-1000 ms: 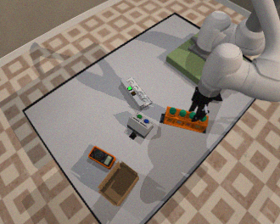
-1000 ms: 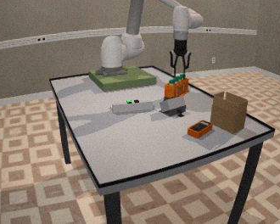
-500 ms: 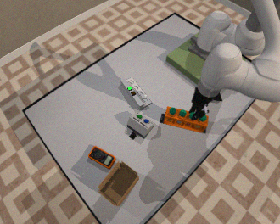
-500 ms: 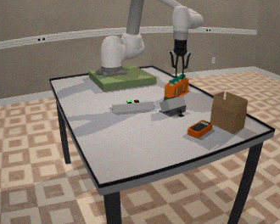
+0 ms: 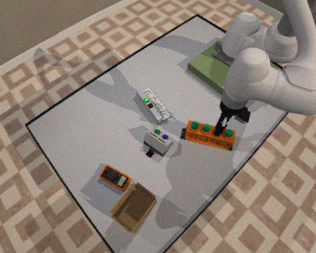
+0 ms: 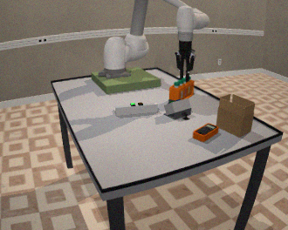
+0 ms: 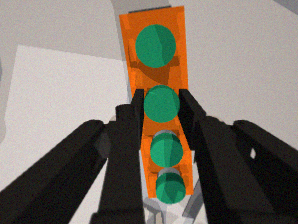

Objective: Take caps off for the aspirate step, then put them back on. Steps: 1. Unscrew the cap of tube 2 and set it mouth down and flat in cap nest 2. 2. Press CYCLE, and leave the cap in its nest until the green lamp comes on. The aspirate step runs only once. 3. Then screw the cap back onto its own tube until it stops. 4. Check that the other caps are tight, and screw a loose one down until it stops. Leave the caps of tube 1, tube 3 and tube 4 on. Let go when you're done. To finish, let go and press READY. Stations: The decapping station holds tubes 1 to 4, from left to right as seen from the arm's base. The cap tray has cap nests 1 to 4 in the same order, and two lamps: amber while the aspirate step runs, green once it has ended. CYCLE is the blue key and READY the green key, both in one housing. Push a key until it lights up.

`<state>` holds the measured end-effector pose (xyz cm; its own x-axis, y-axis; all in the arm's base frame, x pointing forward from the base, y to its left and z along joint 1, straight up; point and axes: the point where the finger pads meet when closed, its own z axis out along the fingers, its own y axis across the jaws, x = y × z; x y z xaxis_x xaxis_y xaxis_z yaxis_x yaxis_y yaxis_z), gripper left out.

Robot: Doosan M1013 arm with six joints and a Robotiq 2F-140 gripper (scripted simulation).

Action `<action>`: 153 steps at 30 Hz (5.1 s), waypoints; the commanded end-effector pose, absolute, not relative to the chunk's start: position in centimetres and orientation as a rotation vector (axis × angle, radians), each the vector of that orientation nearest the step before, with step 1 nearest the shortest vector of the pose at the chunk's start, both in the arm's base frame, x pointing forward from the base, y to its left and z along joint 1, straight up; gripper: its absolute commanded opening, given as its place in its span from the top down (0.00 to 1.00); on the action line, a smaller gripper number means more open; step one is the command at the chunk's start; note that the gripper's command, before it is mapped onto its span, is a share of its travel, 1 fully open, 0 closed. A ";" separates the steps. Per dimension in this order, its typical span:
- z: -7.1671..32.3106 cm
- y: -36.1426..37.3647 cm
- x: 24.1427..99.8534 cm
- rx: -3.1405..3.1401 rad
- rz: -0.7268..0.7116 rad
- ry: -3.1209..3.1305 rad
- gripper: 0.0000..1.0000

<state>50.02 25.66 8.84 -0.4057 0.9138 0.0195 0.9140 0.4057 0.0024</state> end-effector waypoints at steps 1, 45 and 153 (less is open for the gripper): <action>8.9 25.7 50.0 -2.027 -0.004 -2.401 0.70; 13.5 28.6 48.3 -1.631 -0.004 -2.686 0.59; 8.9 30.2 47.4 -1.867 -0.004 -2.527 0.59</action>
